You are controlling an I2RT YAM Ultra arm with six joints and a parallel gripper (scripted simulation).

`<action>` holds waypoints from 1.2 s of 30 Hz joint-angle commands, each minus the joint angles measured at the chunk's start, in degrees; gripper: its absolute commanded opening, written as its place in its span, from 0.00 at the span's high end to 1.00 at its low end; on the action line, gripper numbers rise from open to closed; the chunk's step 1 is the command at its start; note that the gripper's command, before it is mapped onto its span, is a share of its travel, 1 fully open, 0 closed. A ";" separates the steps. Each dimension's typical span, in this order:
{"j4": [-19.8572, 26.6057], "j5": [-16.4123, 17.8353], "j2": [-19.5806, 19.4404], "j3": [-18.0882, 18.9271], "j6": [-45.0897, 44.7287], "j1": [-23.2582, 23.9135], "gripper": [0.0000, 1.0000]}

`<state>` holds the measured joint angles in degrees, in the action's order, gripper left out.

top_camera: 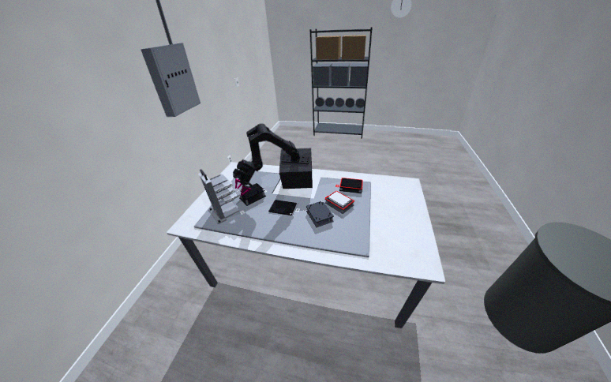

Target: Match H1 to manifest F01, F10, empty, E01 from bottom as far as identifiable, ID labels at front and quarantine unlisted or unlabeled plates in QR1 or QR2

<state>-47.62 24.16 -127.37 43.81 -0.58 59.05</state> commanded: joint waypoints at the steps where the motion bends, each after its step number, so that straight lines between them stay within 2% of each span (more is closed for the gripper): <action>1: -0.76 0.26 0.63 -0.57 -0.11 0.44 0.14; 36: -8.14 2.31 1.56 -9.67 -1.77 2.97 0.14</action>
<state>-54.98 26.15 -126.30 34.41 -2.26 61.58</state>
